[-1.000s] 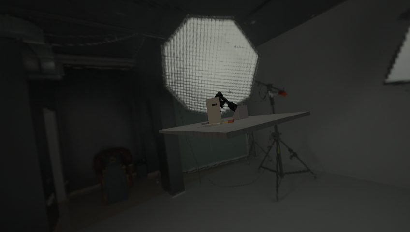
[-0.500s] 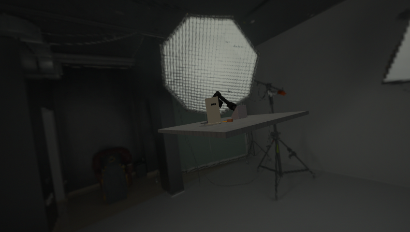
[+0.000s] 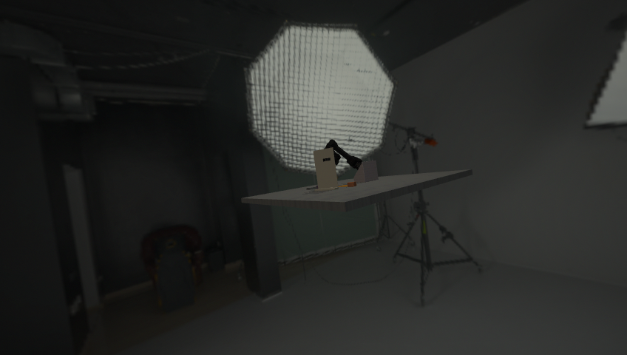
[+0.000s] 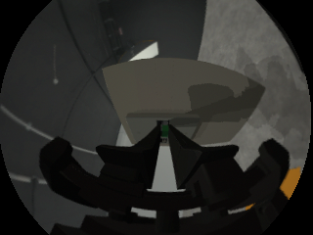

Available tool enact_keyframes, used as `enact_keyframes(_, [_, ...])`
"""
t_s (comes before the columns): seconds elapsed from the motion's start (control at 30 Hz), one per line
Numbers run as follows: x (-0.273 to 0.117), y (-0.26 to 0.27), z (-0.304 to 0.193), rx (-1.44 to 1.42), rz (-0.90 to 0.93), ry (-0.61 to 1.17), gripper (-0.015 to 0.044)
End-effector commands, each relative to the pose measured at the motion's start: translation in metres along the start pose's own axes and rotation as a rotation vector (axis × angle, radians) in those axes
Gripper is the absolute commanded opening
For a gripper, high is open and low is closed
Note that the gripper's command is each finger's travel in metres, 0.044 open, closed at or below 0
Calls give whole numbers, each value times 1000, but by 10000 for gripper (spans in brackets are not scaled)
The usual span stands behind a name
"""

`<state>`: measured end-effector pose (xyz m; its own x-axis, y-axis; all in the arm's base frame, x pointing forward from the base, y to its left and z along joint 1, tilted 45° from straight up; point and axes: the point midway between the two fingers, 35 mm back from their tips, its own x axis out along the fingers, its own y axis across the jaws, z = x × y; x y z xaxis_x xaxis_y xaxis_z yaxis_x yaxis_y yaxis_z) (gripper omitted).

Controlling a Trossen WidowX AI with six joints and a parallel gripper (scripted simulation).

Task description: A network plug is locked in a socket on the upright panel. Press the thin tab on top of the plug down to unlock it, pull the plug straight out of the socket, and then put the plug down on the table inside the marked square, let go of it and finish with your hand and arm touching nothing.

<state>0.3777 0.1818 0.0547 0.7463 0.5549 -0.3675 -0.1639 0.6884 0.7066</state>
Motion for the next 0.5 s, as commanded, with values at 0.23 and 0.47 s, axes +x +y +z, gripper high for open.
enact_keyframes(0.23, [0, -1, 0, 5, -3, 0, 0])
enact_keyframes(0.47, [-5, -1, -1, 5, -3, 0, 0])
